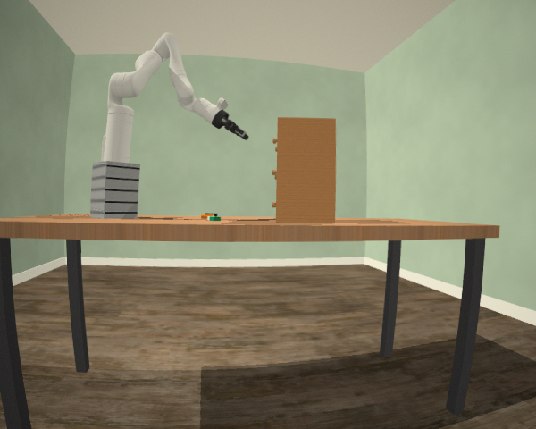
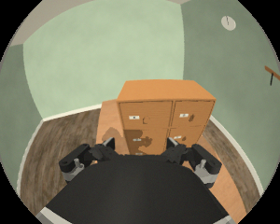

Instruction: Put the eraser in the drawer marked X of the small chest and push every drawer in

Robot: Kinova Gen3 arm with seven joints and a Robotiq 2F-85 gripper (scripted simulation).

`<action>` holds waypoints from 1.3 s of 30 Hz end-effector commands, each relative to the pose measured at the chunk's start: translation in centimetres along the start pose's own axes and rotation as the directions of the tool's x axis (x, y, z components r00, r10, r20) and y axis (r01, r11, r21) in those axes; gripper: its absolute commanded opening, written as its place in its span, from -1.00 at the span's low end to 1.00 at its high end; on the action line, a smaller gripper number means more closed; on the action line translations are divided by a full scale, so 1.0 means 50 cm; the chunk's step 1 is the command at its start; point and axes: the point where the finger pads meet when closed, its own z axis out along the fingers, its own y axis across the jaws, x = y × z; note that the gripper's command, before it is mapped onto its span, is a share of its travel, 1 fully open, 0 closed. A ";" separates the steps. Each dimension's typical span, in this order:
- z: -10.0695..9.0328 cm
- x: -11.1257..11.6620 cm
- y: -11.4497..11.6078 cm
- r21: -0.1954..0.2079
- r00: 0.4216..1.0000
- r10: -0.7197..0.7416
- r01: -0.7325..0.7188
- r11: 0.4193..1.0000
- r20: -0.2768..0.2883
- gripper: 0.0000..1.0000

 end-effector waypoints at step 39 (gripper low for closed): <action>0.064 -0.033 0.029 -0.028 0.968 -0.042 0.036 0.999 -0.247 -0.34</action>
